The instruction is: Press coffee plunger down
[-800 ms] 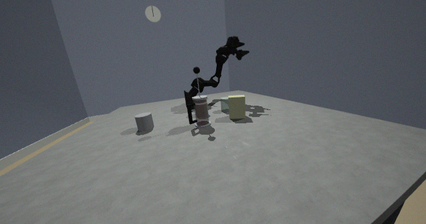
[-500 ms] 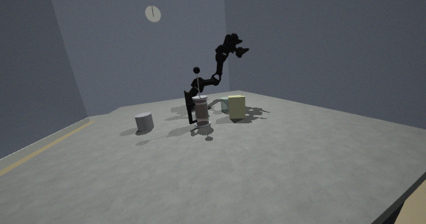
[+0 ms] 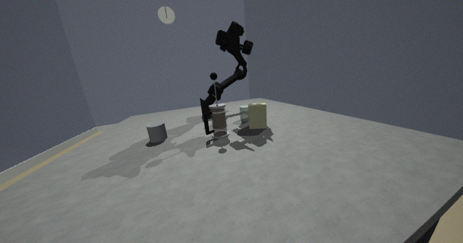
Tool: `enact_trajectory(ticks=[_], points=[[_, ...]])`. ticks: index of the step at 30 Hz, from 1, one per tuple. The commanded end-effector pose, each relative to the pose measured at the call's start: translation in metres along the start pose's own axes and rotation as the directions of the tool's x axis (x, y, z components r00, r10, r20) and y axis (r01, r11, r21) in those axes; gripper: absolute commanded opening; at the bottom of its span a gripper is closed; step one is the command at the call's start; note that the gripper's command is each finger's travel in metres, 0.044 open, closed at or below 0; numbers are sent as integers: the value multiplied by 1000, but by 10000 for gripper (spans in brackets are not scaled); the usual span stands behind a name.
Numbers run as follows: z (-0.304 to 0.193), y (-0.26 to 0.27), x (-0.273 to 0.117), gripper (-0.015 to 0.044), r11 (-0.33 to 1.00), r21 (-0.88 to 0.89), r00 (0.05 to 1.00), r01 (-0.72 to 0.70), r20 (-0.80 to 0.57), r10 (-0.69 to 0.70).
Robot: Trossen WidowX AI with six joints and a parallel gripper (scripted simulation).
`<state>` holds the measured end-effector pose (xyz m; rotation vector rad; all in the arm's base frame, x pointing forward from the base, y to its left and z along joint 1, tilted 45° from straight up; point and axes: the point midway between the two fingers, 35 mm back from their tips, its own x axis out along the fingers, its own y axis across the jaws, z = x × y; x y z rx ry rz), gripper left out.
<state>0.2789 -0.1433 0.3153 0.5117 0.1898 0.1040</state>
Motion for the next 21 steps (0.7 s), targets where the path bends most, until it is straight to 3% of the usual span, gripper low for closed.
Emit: enact_trajectory(ticks=[1,8,21], points=[[-26,-61,11,440,993,109,993,42,-116,-29],[-72,-130,15,440,959,275,972,75,-237,-8],[-129,-118,31,440,956,281,971,81,-240,-12]])
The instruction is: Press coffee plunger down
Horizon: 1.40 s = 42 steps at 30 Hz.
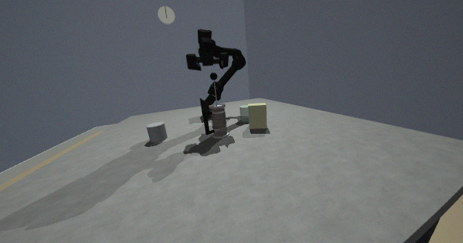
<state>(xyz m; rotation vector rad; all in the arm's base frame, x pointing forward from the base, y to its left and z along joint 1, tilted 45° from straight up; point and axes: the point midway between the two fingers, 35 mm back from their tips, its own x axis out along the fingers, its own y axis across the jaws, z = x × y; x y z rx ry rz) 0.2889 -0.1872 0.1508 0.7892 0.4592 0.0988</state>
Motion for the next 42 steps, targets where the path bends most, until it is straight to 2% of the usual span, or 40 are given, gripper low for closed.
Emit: enact_trajectory(ticks=[1,30,42], points=[[-10,-1,4,440,1000,-1,1000,6,7,-6],[-10,-1,44,440,1000,-1,1000,6,9,-6],[-10,-1,44,125,1000,-1,1000,6,9,-6]])
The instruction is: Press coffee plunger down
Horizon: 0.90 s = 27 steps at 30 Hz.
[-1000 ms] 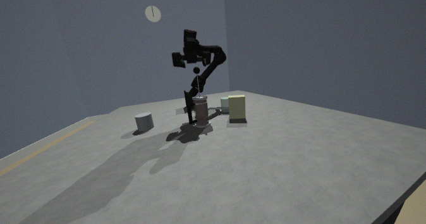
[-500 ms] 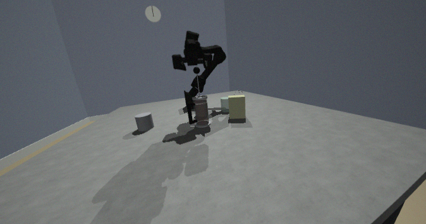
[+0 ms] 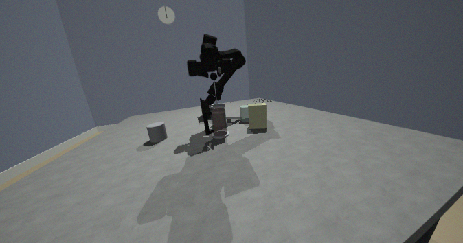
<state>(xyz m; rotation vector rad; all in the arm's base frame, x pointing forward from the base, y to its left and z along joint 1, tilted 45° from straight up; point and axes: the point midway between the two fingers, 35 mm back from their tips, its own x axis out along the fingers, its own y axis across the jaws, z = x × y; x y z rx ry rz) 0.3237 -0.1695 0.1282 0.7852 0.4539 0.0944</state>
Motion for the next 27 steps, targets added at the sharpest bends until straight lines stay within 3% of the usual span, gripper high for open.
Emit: enact_trajectory(ticks=[1,27], points=[[0,-1,0,118,1000,3,1000,3,2,-3],[-17,-3,14,118,1000,1,1000,6,-1,-5]])
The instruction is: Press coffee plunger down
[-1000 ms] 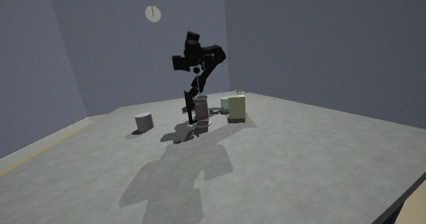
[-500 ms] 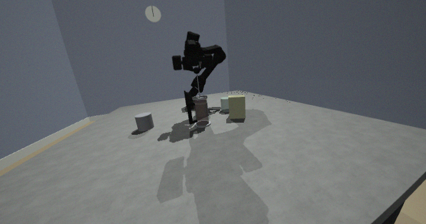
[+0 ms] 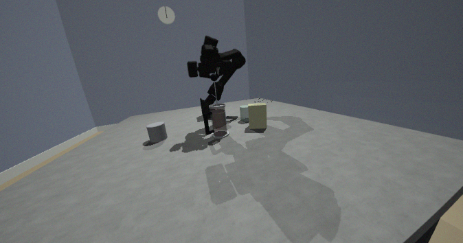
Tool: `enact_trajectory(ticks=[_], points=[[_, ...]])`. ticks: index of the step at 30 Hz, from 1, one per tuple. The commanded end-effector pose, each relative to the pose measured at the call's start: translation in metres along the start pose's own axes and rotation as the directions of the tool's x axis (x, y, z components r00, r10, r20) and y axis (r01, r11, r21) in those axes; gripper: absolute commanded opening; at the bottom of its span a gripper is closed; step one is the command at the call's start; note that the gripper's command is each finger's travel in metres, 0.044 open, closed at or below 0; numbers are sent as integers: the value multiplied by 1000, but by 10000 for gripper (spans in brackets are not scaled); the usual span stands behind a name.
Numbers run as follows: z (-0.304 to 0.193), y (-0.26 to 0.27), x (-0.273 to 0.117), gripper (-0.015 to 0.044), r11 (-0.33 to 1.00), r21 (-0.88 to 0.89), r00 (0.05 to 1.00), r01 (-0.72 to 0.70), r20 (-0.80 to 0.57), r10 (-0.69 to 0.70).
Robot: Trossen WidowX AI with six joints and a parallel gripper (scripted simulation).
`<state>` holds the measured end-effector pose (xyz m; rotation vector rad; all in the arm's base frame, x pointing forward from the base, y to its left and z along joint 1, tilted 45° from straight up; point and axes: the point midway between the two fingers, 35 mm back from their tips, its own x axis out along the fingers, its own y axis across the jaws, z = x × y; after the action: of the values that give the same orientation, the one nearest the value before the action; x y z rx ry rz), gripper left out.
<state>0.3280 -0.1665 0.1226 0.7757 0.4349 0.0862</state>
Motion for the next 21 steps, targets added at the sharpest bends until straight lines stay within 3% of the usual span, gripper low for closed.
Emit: enact_trajectory(ticks=[1,21], points=[[-15,-2,9,118,1000,11,1000,3,-22,-3],[-41,-4,28,118,1000,11,1000,4,-23,-4]])
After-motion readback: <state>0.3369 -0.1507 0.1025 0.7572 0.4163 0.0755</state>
